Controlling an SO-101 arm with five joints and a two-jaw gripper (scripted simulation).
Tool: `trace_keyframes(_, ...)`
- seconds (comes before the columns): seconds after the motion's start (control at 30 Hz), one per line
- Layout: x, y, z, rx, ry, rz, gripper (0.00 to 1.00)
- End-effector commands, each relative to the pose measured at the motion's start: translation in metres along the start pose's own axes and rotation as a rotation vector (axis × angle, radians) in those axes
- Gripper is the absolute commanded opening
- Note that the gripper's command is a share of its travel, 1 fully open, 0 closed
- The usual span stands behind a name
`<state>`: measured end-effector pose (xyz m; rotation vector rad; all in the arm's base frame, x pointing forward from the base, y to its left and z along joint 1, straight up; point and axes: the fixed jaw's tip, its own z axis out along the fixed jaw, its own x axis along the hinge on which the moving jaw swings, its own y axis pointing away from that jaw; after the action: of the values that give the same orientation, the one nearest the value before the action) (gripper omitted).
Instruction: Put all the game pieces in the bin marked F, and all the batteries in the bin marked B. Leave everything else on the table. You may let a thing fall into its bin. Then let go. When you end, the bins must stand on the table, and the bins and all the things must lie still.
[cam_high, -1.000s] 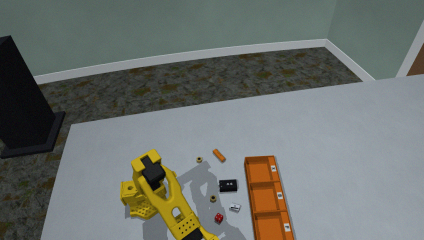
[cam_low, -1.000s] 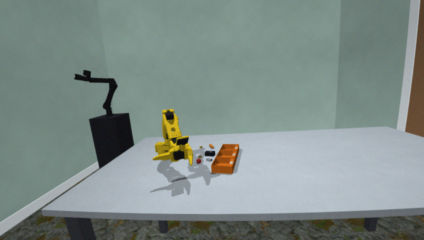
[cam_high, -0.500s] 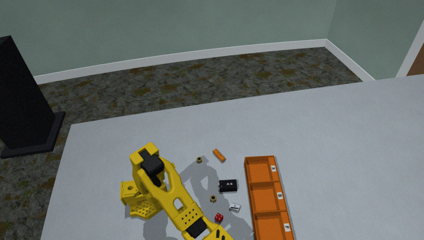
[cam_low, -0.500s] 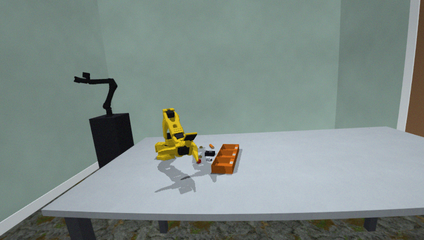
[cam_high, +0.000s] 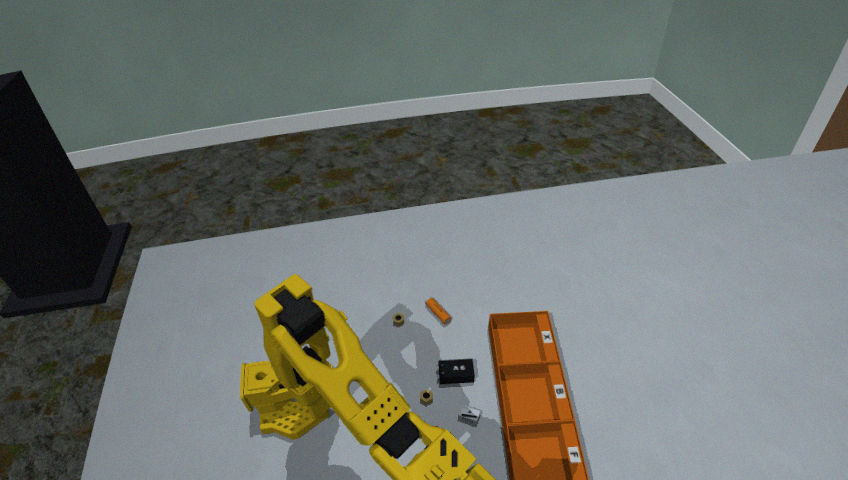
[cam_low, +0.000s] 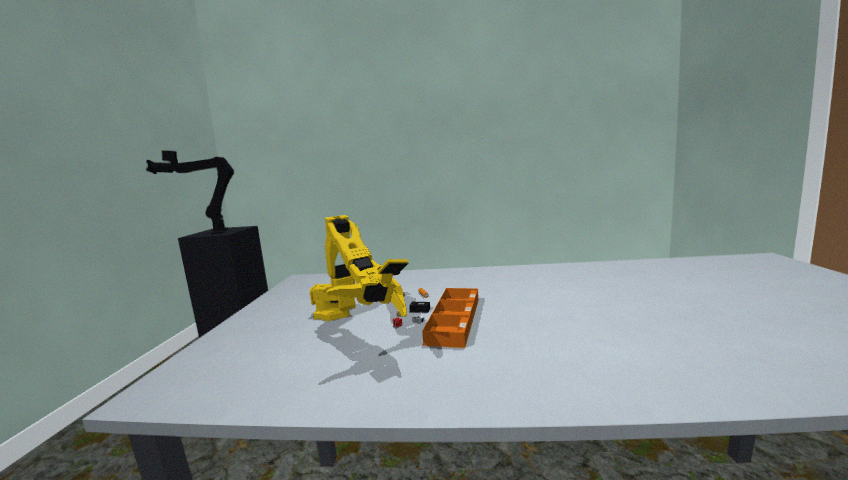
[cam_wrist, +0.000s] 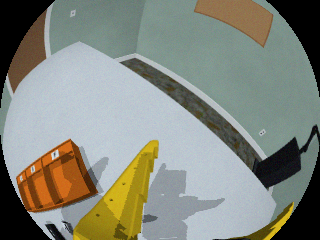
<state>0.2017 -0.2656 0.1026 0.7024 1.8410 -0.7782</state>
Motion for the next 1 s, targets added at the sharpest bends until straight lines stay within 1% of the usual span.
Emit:
trace_keyframes(0.0, -0.003, 0.002, -0.002, -0.008, -0.002, -0.017, 1.00)
trace_keyframes(0.43, -0.014, 0.020, -0.015, -0.075, 0.022, -0.160, 1.00)
trace_keyframes(0.5, -0.014, 0.020, -0.015, -0.075, 0.022, -0.160, 1.00)
trace_keyframes(0.53, 0.001, 0.020, -0.011, -0.078, 0.067, -0.152, 1.00)
trace_keyframes(0.97, -0.009, 0.034, -0.026, -0.147, 0.094, -0.295, 1.00)
